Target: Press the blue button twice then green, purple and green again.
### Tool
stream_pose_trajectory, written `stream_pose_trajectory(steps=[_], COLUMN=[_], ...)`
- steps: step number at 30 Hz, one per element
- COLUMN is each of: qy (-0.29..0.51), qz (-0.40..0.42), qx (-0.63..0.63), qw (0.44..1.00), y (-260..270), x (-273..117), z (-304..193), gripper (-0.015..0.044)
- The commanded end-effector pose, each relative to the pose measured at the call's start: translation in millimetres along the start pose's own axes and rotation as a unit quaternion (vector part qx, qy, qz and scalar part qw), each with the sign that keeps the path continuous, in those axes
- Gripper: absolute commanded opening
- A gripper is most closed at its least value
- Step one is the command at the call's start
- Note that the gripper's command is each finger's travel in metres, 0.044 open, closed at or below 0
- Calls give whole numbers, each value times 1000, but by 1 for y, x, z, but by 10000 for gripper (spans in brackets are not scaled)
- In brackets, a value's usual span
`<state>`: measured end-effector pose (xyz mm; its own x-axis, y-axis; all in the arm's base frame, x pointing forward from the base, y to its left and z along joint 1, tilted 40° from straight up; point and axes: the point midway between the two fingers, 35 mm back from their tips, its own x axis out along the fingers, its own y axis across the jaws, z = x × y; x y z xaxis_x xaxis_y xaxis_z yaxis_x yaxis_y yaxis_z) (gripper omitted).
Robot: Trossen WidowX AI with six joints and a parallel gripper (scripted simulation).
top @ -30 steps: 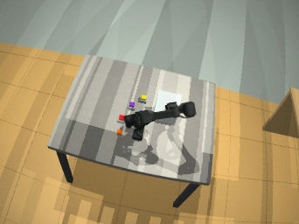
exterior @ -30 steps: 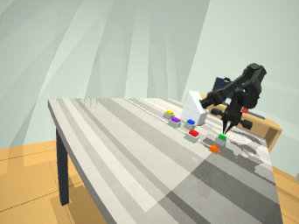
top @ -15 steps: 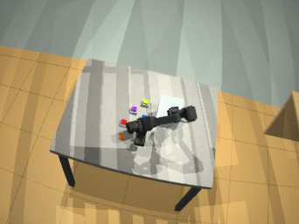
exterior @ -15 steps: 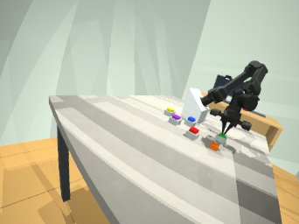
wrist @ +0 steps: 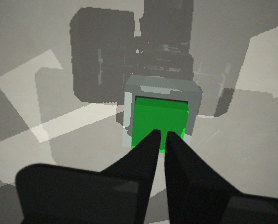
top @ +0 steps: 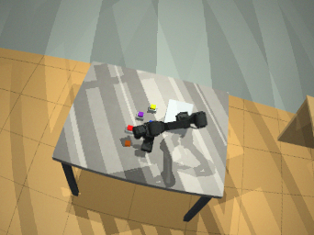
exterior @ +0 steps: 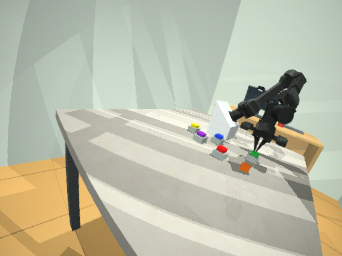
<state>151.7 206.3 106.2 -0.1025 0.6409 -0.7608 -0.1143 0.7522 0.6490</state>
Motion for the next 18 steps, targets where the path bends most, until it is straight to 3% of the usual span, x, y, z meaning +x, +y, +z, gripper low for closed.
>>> stream_pose_trajectory(steps=[1, 4, 13, 17, 18], qy=[-6, -6, -7, -7, -7], qz=[4, 4, 0, 1, 1], qx=[-3, -3, -4, -4, -4], qw=[1000, 1000, 1000, 1000, 1000], y=[2, 2, -3, -5, -5], x=[-22, -22, -79, -85, -85], z=[1, 1, 57, 61, 61], gripper=[20, 20, 256, 361, 361])
